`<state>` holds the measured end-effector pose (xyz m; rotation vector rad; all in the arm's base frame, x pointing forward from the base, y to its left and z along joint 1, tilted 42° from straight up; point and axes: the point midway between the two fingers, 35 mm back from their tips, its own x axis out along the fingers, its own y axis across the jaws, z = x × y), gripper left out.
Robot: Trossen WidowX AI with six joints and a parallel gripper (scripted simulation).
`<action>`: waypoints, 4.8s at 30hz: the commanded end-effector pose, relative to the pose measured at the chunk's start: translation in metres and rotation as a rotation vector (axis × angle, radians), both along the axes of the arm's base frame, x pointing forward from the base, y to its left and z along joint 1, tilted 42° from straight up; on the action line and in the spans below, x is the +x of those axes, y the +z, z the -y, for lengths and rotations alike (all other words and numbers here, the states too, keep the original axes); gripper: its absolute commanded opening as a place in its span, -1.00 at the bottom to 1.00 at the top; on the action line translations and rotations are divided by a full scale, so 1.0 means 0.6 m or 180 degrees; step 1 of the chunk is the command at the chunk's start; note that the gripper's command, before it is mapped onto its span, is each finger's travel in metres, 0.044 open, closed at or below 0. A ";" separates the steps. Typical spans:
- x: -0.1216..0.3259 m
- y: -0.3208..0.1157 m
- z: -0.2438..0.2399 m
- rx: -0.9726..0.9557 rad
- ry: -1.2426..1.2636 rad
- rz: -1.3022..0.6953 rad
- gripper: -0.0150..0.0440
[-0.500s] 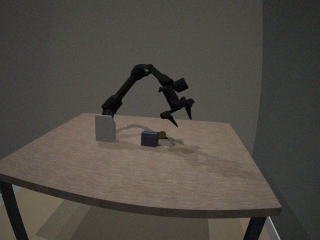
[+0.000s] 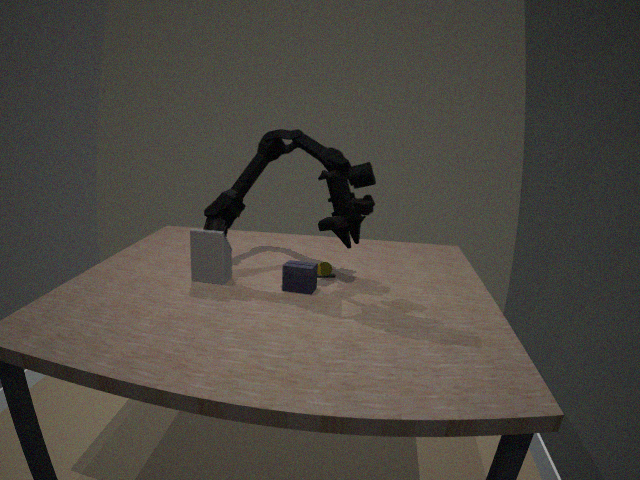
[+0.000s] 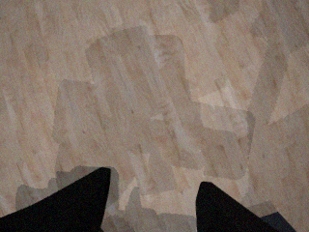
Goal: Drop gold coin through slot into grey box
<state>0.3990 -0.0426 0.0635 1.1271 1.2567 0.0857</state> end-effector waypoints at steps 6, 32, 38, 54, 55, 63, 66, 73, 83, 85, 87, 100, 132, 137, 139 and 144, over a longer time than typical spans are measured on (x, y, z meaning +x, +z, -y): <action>-0.111 0.073 -0.131 -0.0549 0.2276 0.0915 0.05; -0.116 0.029 -0.196 -0.0574 0.2544 0.1045 0.05; -0.114 0.022 -0.202 -0.0574 0.2543 0.1045 0.05; -0.109 -0.010 -0.230 -0.0574 0.2544 0.1045 0.05; -0.109 -0.012 -0.232 -0.0574 0.2544 0.1046 0.05; -0.107 -0.027 -0.246 -0.0571 0.2543 0.1047 0.05; -0.107 -0.033 -0.251 -0.0570 0.2543 0.1047 0.05; -0.107 -0.043 -0.261 -0.0566 0.2542 0.1049 0.05; -0.107 -0.043 -0.261 -0.0566 0.2542 0.1049 -0.49; -0.107 -0.043 -0.261 -0.0566 0.2542 0.1049 -0.49; -0.107 -0.043 -0.261 -0.0566 0.2542 0.1049 -0.49; -0.105 -0.019 -0.237 -0.0579 0.2544 0.1044 -0.49; -0.120 0.073 -0.155 -0.0574 0.2532 0.1029 -0.49; -0.122 0.072 -0.153 -0.0461 0.2196 0.0709 -0.49; -0.123 0.072 -0.153 -0.0409 0.2040 0.0562 -0.49; -0.125 0.070 -0.151 -0.0283 0.1662 0.0210 -0.49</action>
